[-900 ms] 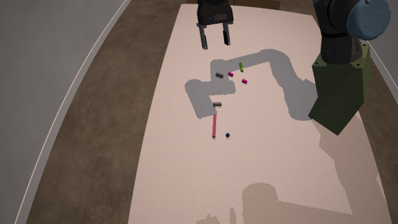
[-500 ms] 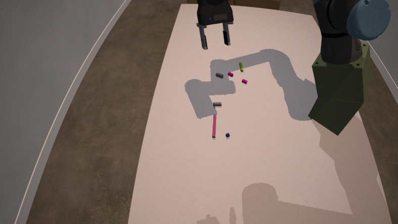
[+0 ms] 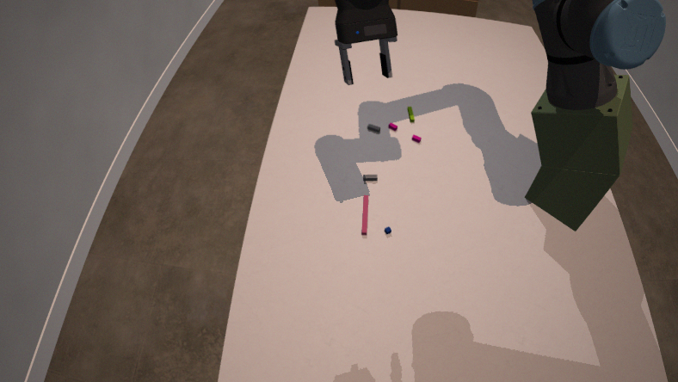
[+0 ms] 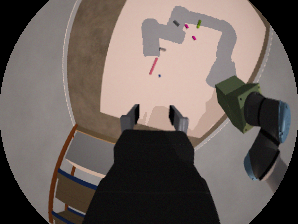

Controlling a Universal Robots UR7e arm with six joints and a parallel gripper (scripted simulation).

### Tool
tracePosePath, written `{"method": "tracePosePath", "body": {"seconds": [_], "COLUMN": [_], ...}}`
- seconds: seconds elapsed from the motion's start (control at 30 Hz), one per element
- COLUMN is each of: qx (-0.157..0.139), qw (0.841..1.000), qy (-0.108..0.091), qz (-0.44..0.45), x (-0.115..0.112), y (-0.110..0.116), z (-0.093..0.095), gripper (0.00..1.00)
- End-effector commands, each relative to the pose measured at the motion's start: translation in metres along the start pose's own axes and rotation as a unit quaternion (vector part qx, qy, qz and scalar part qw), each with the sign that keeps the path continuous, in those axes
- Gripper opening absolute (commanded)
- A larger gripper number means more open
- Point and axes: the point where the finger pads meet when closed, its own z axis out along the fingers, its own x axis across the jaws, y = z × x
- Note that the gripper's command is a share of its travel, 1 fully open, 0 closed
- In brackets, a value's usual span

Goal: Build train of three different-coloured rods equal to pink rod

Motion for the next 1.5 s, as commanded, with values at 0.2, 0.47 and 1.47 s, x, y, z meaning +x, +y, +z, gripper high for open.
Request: {"method": "tracePosePath", "body": {"seconds": [0.2, 0.47, 1.47], "qx": [0.002, 0.007, 0.023], "qw": [0.999, 0.991, 0.835], "qy": [-0.003, -0.010, -0.051], "qz": [0.040, 0.136, 0.548], "x": [-0.001, 0.000, 0.029], "y": [-0.010, -0.035, -0.141], "z": [0.007, 0.022, 0.086], "gripper": [1.00, 1.00, 1.00]}}
